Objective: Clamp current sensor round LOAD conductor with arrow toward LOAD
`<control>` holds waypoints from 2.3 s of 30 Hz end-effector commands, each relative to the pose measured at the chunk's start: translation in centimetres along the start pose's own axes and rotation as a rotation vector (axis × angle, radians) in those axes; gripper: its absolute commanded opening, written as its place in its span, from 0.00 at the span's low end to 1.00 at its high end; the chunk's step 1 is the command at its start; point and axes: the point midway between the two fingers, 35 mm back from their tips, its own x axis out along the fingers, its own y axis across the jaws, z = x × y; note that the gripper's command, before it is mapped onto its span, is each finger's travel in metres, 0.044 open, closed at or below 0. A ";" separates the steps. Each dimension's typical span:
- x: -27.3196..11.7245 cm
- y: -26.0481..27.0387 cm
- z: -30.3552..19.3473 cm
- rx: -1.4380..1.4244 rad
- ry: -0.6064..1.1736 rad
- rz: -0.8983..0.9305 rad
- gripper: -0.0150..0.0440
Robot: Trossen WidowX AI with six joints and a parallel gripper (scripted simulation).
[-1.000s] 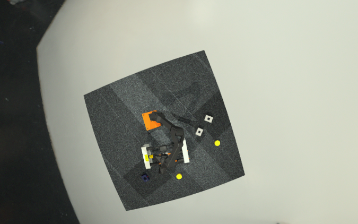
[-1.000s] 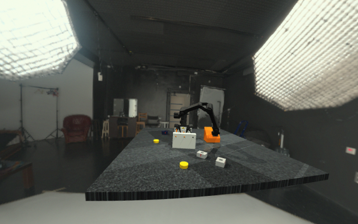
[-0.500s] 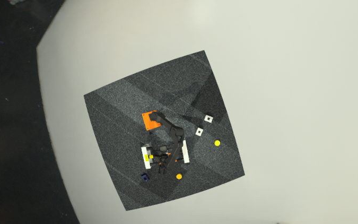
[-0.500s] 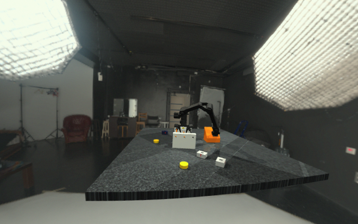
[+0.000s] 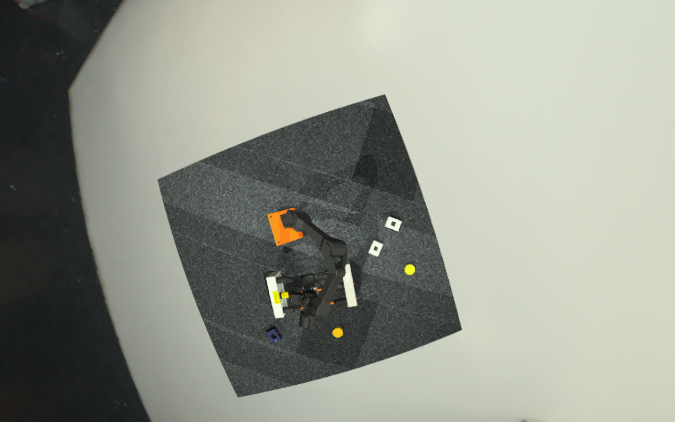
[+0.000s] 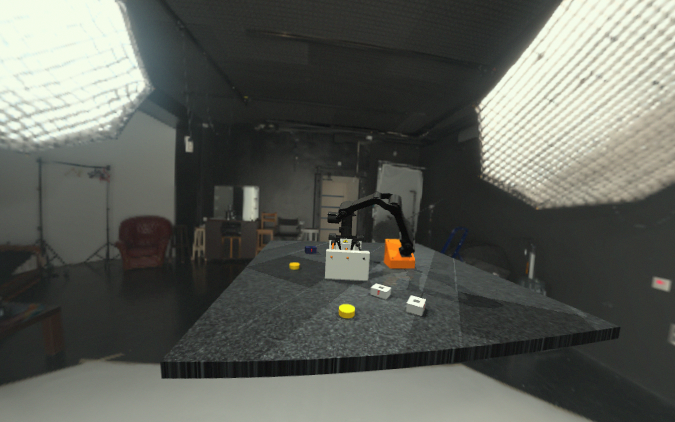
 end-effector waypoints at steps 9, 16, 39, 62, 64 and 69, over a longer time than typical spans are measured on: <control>-0.1 0.1 0.1 0.001 -0.004 0.069 0.25; 0.0 0.3 0.1 -0.007 -0.007 0.055 0.25; 0.0 -0.5 0.1 0.002 -0.004 0.051 0.25; 0.1 -0.3 0.1 -0.002 -0.005 0.057 0.69; 0.1 -0.3 0.1 -0.002 -0.005 0.057 0.69; 0.1 -0.3 0.1 -0.002 -0.005 0.057 0.69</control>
